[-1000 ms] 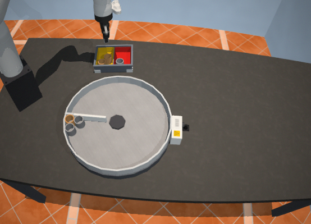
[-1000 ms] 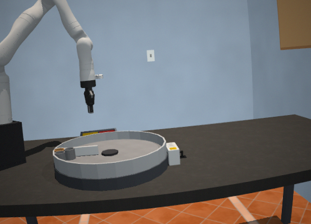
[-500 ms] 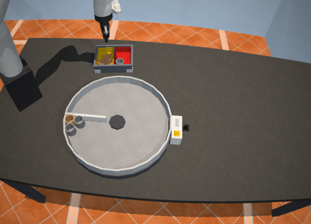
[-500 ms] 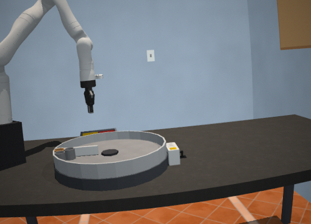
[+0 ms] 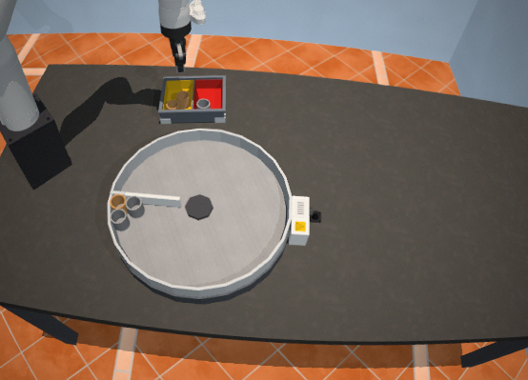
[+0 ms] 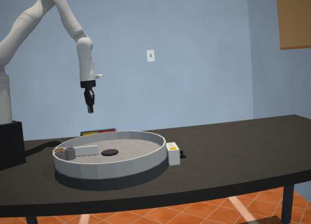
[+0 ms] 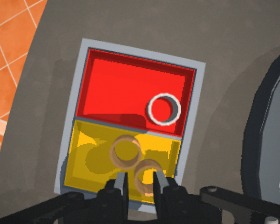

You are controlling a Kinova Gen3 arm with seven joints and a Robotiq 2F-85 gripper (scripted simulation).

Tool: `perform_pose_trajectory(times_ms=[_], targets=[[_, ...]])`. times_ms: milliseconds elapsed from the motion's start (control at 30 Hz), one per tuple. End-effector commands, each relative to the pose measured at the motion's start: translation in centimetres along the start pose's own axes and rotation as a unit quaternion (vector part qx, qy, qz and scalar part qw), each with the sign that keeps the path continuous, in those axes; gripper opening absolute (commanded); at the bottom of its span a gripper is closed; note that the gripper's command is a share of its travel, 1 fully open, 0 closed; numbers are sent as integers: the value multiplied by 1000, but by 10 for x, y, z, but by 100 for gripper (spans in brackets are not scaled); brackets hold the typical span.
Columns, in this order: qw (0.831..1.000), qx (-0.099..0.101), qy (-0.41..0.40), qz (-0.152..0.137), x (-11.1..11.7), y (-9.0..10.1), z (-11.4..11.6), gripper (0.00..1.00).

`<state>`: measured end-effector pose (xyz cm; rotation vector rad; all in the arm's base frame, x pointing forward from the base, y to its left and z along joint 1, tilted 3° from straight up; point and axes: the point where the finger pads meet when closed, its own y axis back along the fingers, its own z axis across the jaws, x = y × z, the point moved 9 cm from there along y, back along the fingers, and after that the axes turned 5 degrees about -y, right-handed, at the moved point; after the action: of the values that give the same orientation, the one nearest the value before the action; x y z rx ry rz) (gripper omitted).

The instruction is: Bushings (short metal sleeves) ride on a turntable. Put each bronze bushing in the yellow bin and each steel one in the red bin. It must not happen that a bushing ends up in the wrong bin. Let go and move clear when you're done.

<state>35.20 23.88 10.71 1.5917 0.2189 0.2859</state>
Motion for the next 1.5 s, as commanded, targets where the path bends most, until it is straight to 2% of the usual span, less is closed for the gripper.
perform_pose_trajectory(times_ms=[0, 800, 833, 900, 1033, 1133, 1300, 1467], targets=[[1000, 0, 0, 1, 0, 1, 0, 19], [1000, 0, 0, 1, 0, 1, 0, 19], [1000, 0, 1, 1, -4, 0, 10, 18], [1000, 0, 1, 1, -4, 0, 10, 18], [1000, 0, 3, 1, -20, -2, 52, 18], [1000, 0, 3, 1, -20, -2, 52, 18], [1000, 1, 7, 1, -40, -4, 104, 18], [1000, 1, 7, 1, -40, -4, 105, 18]])
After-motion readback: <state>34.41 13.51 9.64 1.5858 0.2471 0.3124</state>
